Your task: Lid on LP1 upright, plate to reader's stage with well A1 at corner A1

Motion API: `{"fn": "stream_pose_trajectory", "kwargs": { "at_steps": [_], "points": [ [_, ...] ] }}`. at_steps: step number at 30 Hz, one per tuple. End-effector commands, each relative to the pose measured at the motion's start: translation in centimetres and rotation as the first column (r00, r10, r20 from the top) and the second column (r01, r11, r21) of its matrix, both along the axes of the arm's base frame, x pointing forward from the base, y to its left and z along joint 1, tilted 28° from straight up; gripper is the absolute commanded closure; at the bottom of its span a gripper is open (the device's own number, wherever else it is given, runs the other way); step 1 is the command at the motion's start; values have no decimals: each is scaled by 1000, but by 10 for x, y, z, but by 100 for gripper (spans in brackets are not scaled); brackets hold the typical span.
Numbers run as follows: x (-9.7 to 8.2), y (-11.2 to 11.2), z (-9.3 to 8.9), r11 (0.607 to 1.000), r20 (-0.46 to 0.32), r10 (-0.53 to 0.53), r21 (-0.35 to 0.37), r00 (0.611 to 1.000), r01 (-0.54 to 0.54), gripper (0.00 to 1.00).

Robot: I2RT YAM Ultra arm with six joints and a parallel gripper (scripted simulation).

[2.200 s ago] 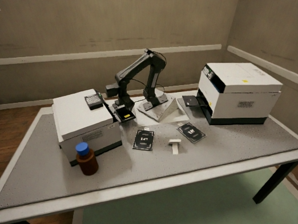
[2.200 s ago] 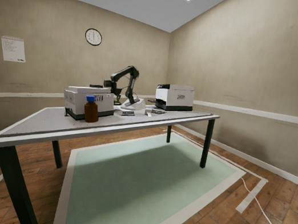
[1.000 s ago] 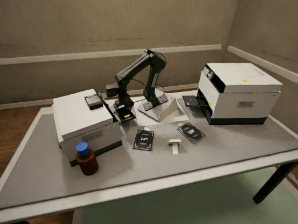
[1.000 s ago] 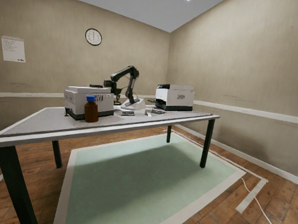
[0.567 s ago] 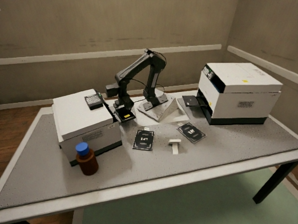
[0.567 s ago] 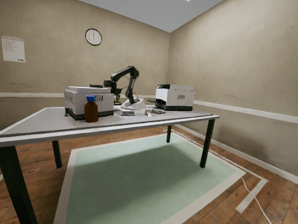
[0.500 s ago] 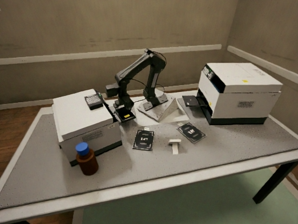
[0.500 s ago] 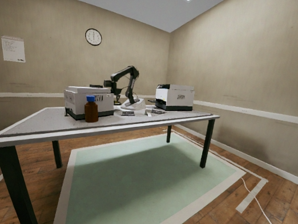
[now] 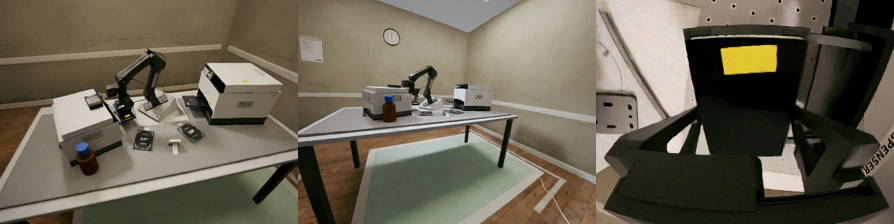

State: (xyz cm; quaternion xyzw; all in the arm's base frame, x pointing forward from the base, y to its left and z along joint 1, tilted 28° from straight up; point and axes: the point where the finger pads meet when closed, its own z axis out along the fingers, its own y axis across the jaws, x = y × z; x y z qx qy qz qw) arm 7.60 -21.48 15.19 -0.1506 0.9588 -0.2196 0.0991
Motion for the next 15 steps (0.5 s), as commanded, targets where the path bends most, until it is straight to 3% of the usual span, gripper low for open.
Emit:
{"fn": "stream_pose_trajectory", "kwargs": {
  "at_steps": [1,15],
  "points": [
    [-2,-2,18,999,12,-1,-46,1000,1,15],
    [3,0,23,998,20,16,-60,1000,-14,15]
  ]
}}
